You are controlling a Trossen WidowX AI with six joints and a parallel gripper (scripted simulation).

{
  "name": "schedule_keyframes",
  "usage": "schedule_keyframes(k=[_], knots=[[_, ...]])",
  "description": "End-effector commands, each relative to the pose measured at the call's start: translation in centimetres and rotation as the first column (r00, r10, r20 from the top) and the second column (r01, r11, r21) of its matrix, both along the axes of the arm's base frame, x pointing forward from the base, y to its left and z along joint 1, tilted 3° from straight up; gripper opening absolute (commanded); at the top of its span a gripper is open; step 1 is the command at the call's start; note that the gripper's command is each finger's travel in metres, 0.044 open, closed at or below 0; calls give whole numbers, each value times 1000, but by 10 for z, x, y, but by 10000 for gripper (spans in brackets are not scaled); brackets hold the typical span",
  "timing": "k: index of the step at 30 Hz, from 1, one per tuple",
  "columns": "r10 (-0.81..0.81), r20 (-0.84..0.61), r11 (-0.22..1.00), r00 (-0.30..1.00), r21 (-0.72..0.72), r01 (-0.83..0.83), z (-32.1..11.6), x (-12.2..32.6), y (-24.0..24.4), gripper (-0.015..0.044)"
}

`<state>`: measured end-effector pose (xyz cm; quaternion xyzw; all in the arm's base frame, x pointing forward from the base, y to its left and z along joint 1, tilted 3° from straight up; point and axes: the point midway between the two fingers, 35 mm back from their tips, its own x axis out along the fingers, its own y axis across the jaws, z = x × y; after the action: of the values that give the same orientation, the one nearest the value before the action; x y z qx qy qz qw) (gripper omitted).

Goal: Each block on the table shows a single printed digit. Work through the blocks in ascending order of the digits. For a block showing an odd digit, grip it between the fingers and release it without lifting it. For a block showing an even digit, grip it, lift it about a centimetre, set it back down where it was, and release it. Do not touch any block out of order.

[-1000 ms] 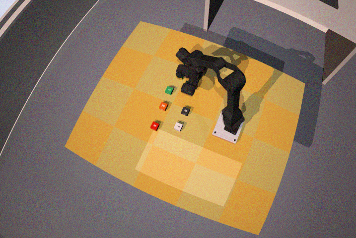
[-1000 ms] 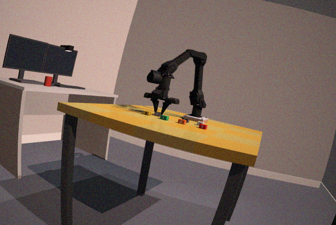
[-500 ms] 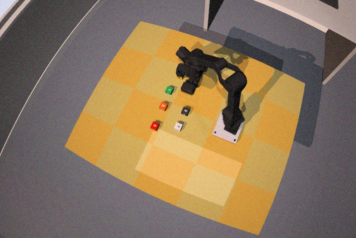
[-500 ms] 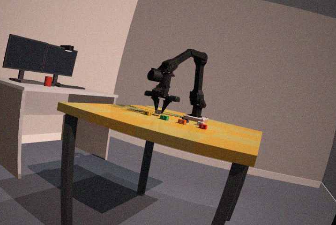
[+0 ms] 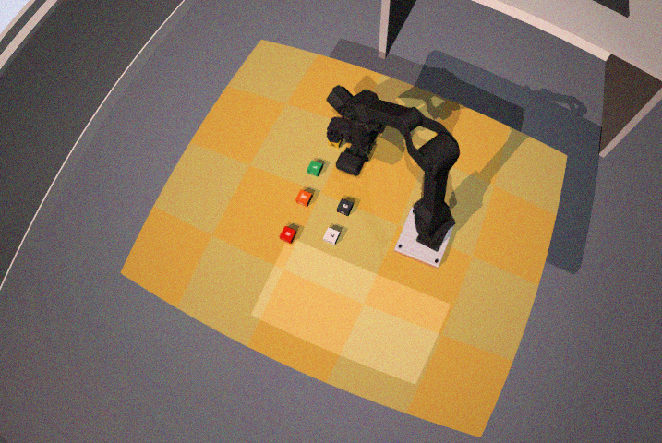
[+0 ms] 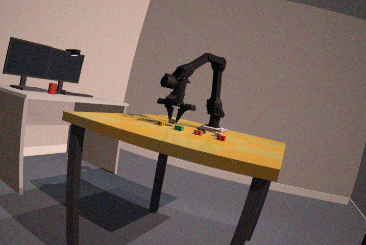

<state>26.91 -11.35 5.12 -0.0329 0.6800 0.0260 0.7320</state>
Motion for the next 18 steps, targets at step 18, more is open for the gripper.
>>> schedule_keyframes(k=[18], knots=[[3, -1, 1000, 1000, 0, -3, -13, 1, 0, 173]])
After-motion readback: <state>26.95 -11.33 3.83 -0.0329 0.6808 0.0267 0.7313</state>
